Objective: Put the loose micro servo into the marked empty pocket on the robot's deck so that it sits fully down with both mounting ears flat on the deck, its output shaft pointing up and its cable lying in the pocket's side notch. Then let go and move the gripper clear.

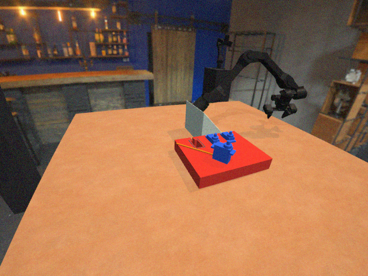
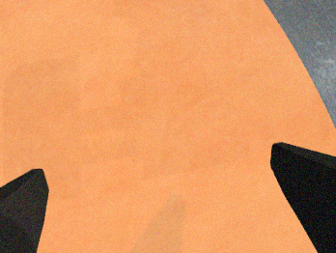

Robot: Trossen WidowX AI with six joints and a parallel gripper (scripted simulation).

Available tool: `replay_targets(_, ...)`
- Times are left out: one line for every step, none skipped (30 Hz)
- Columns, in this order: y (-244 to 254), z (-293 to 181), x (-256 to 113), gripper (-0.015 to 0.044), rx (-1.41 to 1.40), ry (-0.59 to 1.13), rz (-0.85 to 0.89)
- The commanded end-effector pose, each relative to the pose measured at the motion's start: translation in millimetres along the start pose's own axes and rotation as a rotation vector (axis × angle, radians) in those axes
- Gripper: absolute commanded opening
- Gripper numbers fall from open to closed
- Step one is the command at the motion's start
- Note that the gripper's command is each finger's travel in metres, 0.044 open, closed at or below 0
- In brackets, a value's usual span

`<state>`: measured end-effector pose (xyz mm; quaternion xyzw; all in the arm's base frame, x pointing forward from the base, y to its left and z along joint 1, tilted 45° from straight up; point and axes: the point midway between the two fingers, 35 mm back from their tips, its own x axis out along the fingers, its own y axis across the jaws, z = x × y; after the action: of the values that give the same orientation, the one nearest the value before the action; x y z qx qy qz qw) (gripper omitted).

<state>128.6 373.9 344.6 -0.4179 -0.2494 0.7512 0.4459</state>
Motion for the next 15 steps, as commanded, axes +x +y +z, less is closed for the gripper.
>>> replay_targets(4.2,-49.3,-8.4,0.044,0.12,0.093,0.003)
replay_targets(5.9,-59.9,-12.2,0.044,0.148,0.113,0.002)
replay_targets(7.4,-70.5,-15.8,0.044,0.177,0.132,0.001)
replay_targets(9.2,-81.9,-19.5,0.044,0.205,0.153,0.0)
replay_targets(11.2,-93.2,-23.4,0.044,0.233,0.173,-0.001)
replay_targets(13.4,-104.4,-27.5,0.044,0.262,0.192,-0.003)
replay_targets(16.8,-115.1,-31.4,0.044,0.291,0.213,-0.002)
replay_targets(20.4,-125.3,-35.3,0.044,0.319,0.232,-0.001)
replay_targets(24.2,-135.3,-39.4,0.044,0.348,0.251,0.0)
replay_targets(26.9,-145.4,-44.4,0.044,0.376,0.268,-0.003)
replay_targets(30.5,-156.6,-49.6,0.044,0.4,0.292,-0.006)
replay_targets(34.1,-166.5,-54.7,0.044,0.43,0.309,-0.008)
replay_targets(38.3,-174.7,-59.4,0.044,0.46,0.325,-0.01)
replay_targets(41.6,-183.3,-64.9,0.044,0.483,0.341,-0.014)
replay_targets(45.6,-192.6,-70.4,0.044,0.513,0.357,-0.017)
